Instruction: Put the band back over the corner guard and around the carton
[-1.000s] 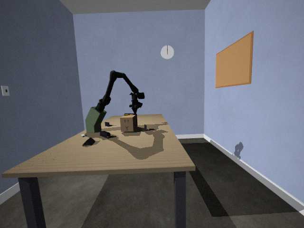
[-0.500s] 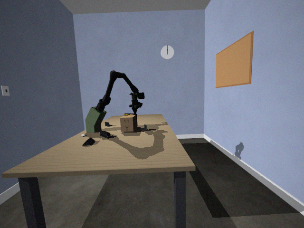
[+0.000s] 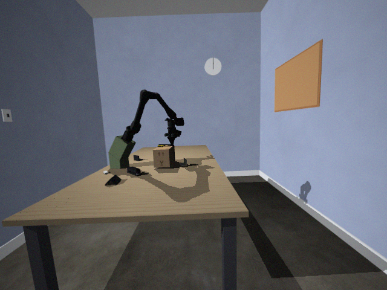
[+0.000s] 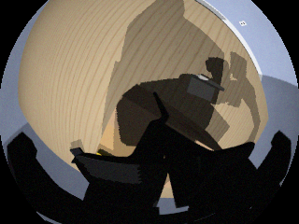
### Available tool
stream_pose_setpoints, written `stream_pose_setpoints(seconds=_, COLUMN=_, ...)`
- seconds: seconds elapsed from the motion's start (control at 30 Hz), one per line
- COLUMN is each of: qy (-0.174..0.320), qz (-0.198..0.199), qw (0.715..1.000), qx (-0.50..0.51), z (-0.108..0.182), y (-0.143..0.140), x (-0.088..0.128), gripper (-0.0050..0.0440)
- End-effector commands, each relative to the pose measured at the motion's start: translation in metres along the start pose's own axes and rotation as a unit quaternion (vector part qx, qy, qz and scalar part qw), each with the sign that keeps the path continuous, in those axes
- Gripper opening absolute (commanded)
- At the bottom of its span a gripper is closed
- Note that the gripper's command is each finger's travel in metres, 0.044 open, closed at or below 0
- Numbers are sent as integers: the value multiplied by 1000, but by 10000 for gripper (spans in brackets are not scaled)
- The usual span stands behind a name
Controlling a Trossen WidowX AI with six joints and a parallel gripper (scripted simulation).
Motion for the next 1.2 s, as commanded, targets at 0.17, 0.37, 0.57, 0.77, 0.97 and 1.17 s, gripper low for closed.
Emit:
stream_pose_setpoints(seconds=0.17, qy=-5, qz=-8, qw=1000, qx=0, z=-2, y=2, x=-1, gripper=0)
stream_pose_setpoints(seconds=0.37, qy=0, qz=0, qw=1000, qx=0, z=0, y=-1, x=37, gripper=0)
stream_pose_setpoints(seconds=0.57, qy=0, qz=0, qw=1000, qx=0, z=0, y=-1, x=40, gripper=0)
stream_pose_setpoints(seconds=0.77, qy=0, qz=0, qw=1000, qx=0, z=0, y=-1, x=40, gripper=0)
stream_pose_setpoints(seconds=0.97, qy=2, qz=-3, qw=1000, qx=2, z=2, y=1, x=37, gripper=0)
stream_pose_setpoints(seconds=1.17, qy=2, qz=-3, qw=1000, qx=2, z=1, y=1, x=38, gripper=0)
Point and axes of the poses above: the point midway between the two fingers, 35 mm back from their tips, its own x axis back along the fingers, its own y axis across the jaws, z = x × y, the point moved 3 cm from there along x, back along the fingers, and after that the axes turned 5 degrees about x, right-handed, at the moved point
